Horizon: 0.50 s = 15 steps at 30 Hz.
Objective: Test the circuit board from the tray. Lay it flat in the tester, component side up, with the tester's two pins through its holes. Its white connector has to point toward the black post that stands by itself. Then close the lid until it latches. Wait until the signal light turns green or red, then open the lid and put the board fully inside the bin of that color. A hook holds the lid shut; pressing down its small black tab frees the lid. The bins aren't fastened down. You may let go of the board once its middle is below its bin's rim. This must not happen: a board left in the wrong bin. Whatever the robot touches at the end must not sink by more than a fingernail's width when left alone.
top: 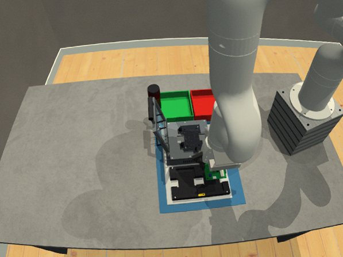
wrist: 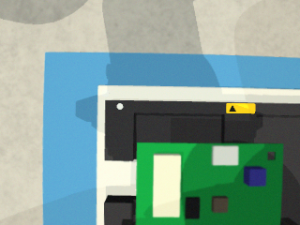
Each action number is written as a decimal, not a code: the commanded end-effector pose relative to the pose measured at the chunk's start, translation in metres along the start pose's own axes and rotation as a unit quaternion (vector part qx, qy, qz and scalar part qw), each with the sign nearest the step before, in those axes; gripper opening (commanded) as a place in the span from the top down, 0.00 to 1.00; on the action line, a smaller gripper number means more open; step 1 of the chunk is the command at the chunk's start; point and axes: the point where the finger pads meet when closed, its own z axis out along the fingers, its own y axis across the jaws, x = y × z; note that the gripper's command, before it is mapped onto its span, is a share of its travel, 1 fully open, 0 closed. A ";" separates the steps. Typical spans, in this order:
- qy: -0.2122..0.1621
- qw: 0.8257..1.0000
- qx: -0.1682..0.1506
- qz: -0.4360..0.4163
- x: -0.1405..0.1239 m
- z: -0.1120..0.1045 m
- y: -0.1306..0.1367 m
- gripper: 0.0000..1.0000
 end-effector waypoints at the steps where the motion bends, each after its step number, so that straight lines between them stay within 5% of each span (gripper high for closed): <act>1: 0.001 1.000 -0.001 0.000 -0.018 -0.002 0.007 0.21; 15: 0.001 1.000 -0.001 0.000 -0.097 -0.007 0.034 0.21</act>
